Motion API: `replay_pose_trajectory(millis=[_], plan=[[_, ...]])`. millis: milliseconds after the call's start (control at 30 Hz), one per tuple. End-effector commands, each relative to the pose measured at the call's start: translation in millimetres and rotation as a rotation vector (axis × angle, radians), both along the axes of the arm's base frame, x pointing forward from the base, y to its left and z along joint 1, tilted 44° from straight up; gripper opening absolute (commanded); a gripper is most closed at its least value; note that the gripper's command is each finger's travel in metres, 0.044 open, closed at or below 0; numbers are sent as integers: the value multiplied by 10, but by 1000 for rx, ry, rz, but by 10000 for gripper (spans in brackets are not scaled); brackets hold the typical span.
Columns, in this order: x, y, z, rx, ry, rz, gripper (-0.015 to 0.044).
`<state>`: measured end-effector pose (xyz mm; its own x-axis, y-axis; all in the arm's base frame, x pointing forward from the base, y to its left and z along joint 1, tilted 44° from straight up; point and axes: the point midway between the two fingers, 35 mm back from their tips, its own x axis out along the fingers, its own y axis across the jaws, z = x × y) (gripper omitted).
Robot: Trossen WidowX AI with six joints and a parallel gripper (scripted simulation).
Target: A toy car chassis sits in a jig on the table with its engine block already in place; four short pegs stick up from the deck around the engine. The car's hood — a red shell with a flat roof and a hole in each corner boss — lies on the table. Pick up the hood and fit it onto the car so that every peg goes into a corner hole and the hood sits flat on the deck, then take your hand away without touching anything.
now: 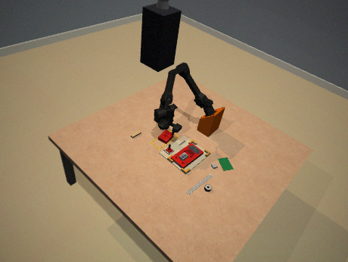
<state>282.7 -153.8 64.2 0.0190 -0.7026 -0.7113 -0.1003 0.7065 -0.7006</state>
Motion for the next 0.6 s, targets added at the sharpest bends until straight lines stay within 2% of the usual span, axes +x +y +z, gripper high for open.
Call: replay_pose_trajectory(millis=[0, 567], plan=[[-14, -20, -50, 5, 13, 1, 440], [-18, -95, -119, 4, 13, 1, 440]])
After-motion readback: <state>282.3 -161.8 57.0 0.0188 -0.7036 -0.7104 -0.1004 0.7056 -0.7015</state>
